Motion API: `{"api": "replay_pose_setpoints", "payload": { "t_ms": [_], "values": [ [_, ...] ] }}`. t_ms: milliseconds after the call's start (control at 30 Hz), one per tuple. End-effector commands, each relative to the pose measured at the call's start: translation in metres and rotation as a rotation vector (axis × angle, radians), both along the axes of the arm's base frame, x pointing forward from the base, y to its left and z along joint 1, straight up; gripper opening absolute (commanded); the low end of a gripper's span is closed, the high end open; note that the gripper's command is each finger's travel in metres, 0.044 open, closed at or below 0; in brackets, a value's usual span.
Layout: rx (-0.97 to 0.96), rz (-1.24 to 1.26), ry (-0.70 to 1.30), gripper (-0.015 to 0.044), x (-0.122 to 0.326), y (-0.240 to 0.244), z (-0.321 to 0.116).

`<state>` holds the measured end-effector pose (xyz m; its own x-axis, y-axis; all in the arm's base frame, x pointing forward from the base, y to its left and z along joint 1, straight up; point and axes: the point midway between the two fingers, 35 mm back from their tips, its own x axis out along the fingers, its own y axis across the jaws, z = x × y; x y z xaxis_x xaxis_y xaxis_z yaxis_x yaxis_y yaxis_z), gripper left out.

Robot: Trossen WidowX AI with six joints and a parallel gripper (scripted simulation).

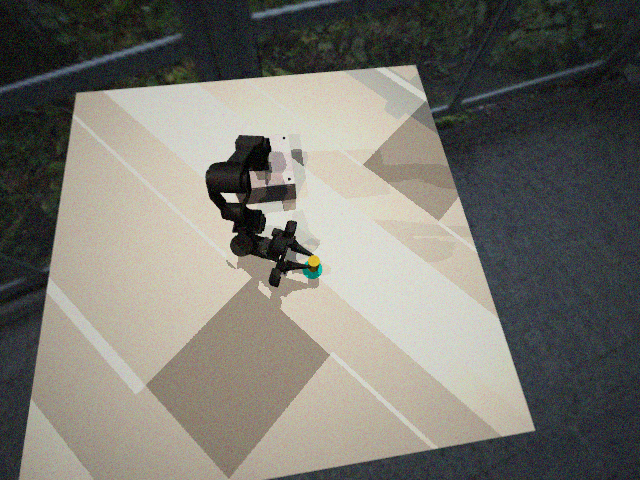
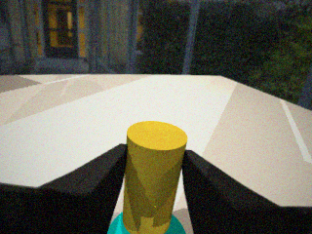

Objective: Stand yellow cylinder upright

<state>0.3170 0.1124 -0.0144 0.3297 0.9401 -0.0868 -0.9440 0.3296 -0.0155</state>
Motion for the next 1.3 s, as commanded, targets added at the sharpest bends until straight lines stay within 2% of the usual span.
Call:
{"api": "replay_pose_setpoints", "payload": {
  "t_ms": [0, 167, 533, 900, 1100, 1267],
  "values": [
    [0.002, 0.004, -0.008, 0.0105, 0.002, 0.000, -0.003],
    [0.000, 0.000, -0.001, 0.0105, 0.002, -0.002, -0.019],
    [0.000, 0.000, -0.001, 0.0105, 0.002, -0.002, -0.019],
    [0.000, 0.000, -0.001, 0.0394, 0.002, -0.002, -0.019],
    [0.000, 0.000, -0.002, 0.0400, 0.002, -0.002, -0.016],
    [0.000, 0.001, -0.004, 0.0400, 0.006, -0.002, 0.007]
  ]
}}
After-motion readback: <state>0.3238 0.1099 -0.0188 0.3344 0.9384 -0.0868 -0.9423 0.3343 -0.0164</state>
